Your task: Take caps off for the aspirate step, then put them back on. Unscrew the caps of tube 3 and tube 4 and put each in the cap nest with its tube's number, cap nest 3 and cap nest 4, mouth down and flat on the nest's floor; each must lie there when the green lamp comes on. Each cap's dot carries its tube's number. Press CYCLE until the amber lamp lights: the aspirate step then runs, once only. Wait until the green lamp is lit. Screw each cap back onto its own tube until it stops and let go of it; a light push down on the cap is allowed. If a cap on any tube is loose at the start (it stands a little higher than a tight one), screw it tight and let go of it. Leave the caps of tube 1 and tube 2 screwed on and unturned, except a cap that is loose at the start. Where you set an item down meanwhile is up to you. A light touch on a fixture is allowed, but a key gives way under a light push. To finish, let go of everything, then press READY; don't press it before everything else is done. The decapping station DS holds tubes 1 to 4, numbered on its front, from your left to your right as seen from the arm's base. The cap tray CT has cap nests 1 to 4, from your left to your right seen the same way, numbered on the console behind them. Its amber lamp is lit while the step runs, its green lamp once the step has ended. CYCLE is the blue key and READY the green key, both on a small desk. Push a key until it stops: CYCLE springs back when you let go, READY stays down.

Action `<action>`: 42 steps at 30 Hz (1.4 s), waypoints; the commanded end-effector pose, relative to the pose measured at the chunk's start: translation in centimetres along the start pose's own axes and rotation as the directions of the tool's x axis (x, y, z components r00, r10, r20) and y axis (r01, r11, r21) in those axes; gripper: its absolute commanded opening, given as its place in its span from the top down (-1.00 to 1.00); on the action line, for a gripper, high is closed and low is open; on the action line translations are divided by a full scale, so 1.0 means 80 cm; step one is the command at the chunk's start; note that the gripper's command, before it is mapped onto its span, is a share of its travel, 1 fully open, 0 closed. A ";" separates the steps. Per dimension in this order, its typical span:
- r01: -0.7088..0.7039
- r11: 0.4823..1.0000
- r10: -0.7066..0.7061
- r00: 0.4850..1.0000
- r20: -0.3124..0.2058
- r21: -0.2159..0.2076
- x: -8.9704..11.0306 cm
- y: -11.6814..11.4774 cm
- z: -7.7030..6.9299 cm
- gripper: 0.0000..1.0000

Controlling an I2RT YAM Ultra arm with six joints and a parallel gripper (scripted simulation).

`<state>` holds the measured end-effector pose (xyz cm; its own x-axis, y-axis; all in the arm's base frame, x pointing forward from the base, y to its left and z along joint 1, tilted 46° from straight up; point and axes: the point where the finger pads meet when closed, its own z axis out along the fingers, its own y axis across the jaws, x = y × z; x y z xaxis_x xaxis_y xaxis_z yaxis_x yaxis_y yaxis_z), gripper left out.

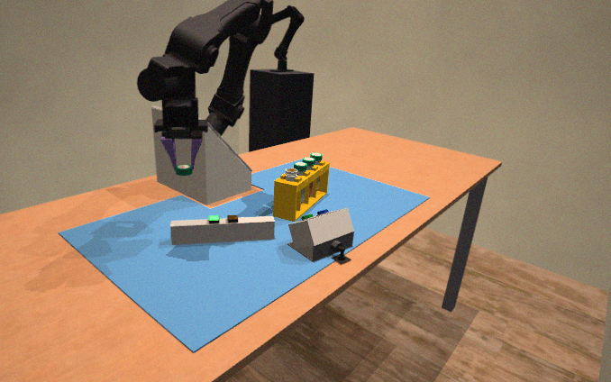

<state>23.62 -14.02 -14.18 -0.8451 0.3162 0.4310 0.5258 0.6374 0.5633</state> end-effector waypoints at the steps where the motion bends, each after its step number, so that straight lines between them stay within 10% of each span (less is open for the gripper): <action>1: 0.085 0.996 -0.085 0.996 0.004 -0.003 0.004 0.011 -0.007 1.00; 8: 0.406 0.914 -0.406 0.914 0.005 -0.002 0.015 0.051 -0.007 1.00; 16: 0.763 0.647 -0.763 0.647 0.006 -0.001 0.033 0.111 -0.007 1.00; 42: 0.763 0.647 -0.763 0.647 0.007 -0.005 0.090 0.312 -0.008 1.00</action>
<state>30.03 3.91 2.55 -0.9317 -0.3261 -0.1600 -0.3415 0.6363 0.6918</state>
